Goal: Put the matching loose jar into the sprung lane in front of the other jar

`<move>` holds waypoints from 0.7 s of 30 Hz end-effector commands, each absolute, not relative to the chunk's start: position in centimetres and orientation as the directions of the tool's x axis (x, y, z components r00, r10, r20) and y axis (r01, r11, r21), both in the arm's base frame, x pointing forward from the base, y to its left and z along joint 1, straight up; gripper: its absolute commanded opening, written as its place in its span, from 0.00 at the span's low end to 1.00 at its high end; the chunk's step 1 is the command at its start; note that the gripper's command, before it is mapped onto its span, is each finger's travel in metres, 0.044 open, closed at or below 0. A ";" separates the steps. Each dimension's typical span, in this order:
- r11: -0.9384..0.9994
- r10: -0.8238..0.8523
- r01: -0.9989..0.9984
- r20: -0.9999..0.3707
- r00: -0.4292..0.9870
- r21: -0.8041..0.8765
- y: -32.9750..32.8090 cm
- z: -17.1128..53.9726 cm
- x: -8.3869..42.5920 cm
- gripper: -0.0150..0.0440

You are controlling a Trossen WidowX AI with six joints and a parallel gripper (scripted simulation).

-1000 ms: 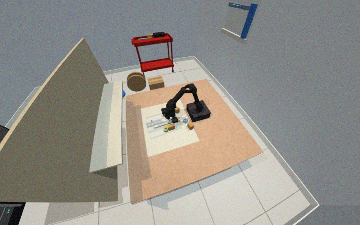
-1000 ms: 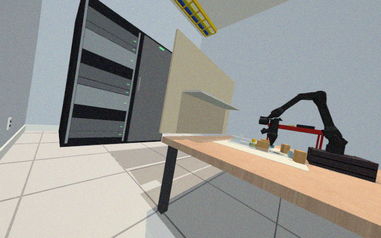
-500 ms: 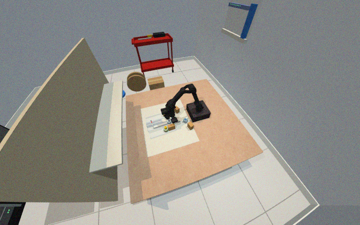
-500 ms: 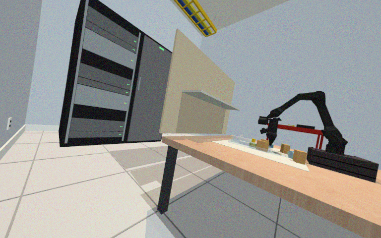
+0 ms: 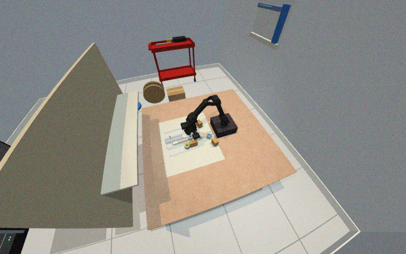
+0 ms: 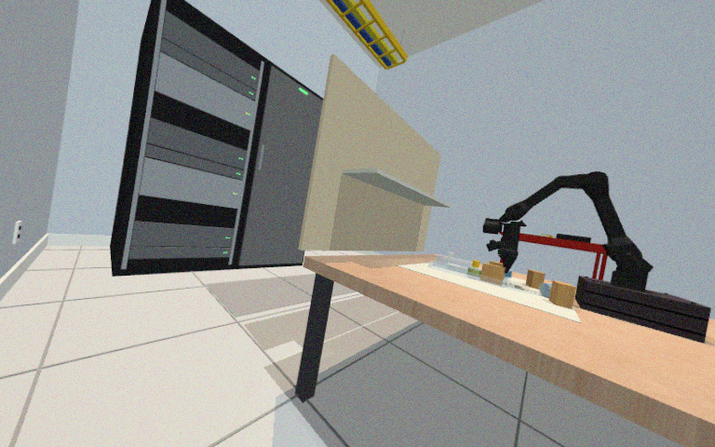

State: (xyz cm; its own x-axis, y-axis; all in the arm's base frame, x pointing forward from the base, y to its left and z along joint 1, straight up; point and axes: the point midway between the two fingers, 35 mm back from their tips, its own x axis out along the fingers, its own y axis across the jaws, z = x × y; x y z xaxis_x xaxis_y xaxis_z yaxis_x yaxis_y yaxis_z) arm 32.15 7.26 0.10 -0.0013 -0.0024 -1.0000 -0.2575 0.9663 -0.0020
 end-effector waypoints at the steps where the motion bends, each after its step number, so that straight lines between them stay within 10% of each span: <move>1: 0.967 0.008 -0.253 -0.999 0.034 -0.001 7.6 0.7 33.3 0.25; 21: 0.967 0.008 -0.253 -0.999 0.034 -0.001 7.8 0.9 34.0 0.25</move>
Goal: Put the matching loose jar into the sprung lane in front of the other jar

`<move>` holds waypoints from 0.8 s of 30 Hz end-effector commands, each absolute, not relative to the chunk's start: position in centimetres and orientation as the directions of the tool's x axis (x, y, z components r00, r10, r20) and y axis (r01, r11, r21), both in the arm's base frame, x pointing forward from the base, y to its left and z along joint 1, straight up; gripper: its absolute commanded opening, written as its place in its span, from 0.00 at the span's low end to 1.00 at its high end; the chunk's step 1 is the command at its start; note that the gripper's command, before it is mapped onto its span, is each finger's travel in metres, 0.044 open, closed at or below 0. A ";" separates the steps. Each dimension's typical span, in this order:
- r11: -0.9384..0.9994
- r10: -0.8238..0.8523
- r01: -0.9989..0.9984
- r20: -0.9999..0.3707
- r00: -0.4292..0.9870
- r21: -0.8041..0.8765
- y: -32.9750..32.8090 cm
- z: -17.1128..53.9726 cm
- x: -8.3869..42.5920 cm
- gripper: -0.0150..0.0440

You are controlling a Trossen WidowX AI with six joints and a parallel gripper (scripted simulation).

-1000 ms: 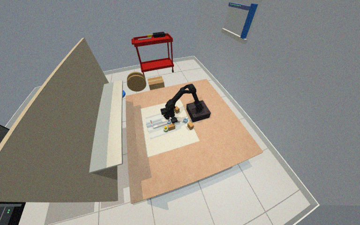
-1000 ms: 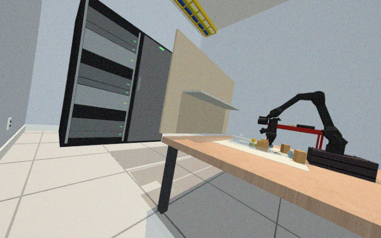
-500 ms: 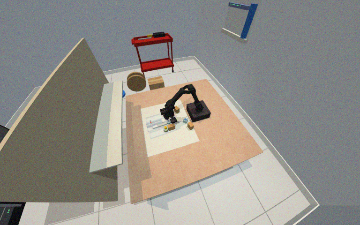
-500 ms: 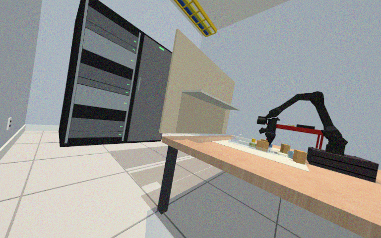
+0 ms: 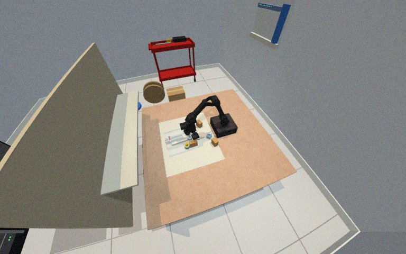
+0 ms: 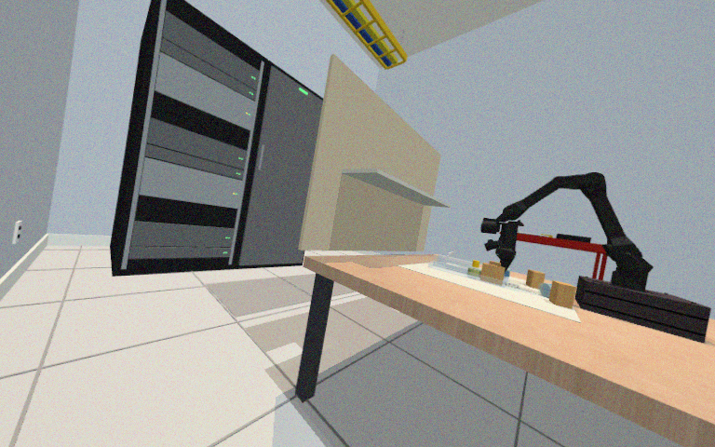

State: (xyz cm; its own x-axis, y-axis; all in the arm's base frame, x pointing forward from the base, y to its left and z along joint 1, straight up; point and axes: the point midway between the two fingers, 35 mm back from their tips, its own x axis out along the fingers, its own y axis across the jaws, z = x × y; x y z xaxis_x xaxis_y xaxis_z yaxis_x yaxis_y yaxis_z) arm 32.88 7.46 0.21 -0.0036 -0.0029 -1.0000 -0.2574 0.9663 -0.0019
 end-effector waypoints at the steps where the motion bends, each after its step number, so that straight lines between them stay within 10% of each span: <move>1: 0.967 0.008 -0.253 -0.999 0.034 -0.001 7.8 0.9 34.1 0.25; 24: 0.967 0.008 -0.253 -0.999 0.035 -0.001 8.0 1.1 34.7 0.25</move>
